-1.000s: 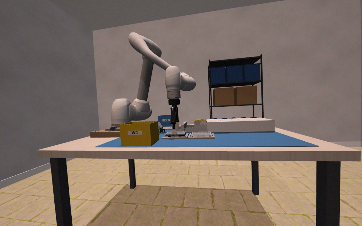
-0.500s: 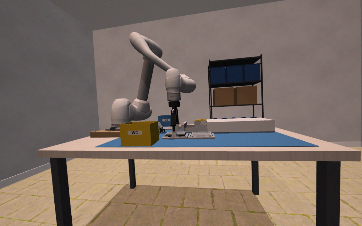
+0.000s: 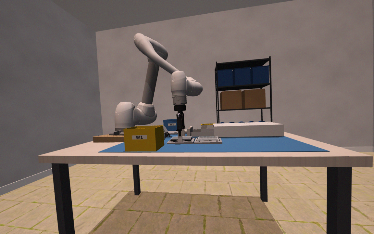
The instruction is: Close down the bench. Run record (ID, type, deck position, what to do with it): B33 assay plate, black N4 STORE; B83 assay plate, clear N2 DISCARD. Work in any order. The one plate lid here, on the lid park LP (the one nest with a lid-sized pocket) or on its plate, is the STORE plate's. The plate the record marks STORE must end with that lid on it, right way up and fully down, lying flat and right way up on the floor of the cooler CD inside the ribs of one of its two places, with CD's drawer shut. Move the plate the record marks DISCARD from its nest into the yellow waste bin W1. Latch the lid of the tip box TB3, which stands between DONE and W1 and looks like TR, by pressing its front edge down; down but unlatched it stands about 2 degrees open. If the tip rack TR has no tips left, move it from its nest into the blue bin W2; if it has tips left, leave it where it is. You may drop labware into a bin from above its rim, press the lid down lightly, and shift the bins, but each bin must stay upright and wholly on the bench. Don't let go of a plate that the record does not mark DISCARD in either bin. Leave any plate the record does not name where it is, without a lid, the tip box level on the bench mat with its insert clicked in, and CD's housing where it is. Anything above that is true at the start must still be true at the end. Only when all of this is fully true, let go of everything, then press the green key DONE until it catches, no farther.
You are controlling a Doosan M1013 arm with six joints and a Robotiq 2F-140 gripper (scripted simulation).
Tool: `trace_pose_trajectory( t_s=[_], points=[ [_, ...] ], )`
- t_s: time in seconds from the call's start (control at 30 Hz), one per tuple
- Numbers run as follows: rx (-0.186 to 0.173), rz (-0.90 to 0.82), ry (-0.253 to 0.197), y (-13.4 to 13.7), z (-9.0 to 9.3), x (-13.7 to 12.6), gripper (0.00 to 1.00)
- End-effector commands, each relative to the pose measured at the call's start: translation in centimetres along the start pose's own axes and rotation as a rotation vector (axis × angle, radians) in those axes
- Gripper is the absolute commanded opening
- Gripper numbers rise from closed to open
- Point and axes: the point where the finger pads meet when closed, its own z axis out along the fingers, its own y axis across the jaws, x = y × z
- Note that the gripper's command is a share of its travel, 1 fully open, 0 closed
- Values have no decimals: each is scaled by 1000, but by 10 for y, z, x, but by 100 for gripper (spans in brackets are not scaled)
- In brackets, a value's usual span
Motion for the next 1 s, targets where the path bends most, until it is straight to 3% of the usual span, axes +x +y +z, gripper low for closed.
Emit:
trace_pose_trajectory(
  t_s=[0.0, 0.5, 0.53, 0.97],
  points=[
    [0, 0, 0, 0, 0, 0, 61],
    [0, 0, 0, 0, 0, 0, 55],
    [0, 0, 0, 0, 0, 0, 0],
    [0, 0, 0, 0, 0, 0, 0]
  ],
)
